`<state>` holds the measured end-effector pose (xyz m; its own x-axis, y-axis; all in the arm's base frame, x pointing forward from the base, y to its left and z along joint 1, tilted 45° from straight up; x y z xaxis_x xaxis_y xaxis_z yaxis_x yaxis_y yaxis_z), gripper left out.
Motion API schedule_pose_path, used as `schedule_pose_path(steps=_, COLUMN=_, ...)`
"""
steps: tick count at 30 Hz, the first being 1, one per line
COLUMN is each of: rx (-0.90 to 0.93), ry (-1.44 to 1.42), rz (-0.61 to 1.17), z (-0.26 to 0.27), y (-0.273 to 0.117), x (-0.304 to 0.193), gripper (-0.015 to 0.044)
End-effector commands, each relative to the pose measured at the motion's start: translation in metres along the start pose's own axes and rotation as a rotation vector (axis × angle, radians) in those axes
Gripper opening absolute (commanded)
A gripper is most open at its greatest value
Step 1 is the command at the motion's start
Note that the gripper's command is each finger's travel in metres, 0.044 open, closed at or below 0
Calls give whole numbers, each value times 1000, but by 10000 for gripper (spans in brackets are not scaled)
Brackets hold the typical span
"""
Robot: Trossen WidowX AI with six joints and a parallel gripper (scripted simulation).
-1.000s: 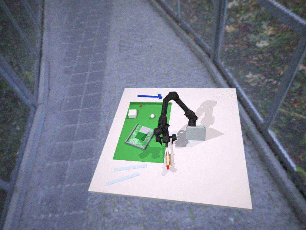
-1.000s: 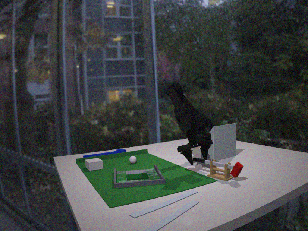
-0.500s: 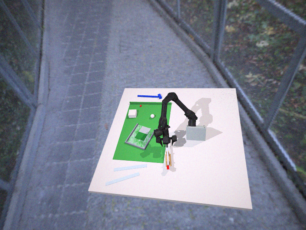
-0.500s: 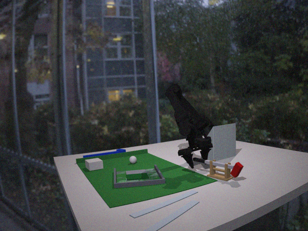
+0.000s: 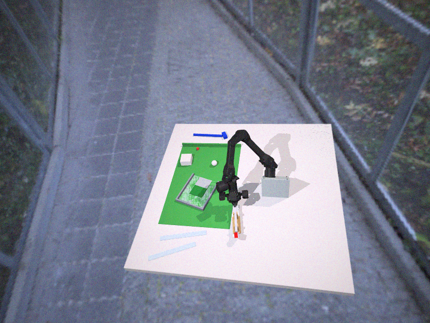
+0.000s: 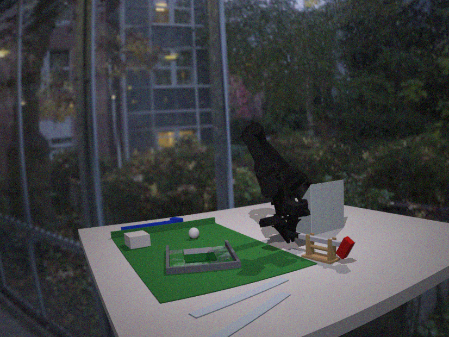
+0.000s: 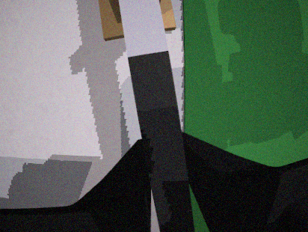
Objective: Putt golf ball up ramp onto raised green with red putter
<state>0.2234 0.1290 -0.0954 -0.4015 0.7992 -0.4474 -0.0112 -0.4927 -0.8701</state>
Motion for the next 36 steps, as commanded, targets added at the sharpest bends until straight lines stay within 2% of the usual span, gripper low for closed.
schedule_pose_path(steps=1, rx=-1, ry=1, rz=0, z=0, y=0, x=0, gripper=7)
schedule_pose_path(steps=7, rx=-1, ry=1, rz=-1, z=-2, y=-7, x=2, gripper=0)
schedule_pose_path(steps=19, rx=-1, ry=0, rz=-4, z=-7, y=-92, x=25, gripper=0)
schedule_pose_path(steps=24, rx=0, ry=0, rz=-4, z=-6, y=-97, x=27, gripper=0)
schedule_pose_path(steps=26, rx=-5, ry=14, rz=9, z=-7, y=-90, x=22, gripper=0)
schedule_pose_path(steps=36, rx=-28, ry=367, rz=30, z=-8, y=-119, x=-36, gripper=0)
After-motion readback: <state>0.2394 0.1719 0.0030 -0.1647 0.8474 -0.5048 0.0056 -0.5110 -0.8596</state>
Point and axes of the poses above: the point midway between the two fingers, 35 mm back from their tips, its own y axis out along the fingers, its own z axis across the jaws, x = y × z, the point moved 7 cm from there along -y, back along the fingers, and after that the axes turned 13 degrees about -y, right-handed, at the moved point
